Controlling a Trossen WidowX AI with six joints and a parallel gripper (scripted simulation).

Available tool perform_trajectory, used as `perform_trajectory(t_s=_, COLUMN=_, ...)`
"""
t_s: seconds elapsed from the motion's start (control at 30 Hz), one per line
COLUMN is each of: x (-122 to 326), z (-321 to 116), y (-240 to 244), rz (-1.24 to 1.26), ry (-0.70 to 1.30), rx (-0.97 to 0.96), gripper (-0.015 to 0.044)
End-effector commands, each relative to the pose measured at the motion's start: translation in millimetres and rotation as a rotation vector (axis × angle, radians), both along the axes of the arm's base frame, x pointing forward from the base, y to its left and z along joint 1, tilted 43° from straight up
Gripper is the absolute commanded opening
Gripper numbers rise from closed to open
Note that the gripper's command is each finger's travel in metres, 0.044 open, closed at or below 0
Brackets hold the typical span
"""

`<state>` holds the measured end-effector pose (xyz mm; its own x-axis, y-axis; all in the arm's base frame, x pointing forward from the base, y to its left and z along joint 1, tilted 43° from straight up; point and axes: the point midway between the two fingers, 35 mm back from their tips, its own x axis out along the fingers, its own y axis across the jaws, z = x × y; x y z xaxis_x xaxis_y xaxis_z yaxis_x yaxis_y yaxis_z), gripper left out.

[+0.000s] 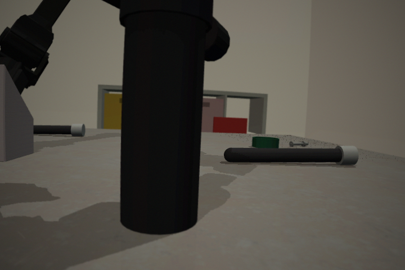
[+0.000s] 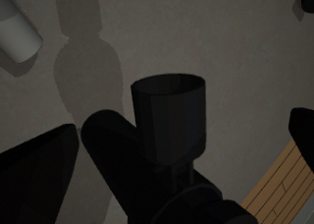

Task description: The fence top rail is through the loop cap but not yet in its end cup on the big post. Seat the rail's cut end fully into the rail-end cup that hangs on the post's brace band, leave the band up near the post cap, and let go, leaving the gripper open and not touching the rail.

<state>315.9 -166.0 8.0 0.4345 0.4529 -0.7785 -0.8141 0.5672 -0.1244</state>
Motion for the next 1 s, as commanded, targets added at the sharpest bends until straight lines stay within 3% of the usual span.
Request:
perform_trajectory(t_s=0.0, x=-0.9, z=-5.0, y=3.1, rz=-0.003, ry=0.004, rx=-0.004, gripper=0.0440)
perform_trajectory(t_s=0.97, x=19.8, z=-39.7, y=22.1, rz=-0.003, ry=0.002, rx=-0.004, gripper=0.0440)
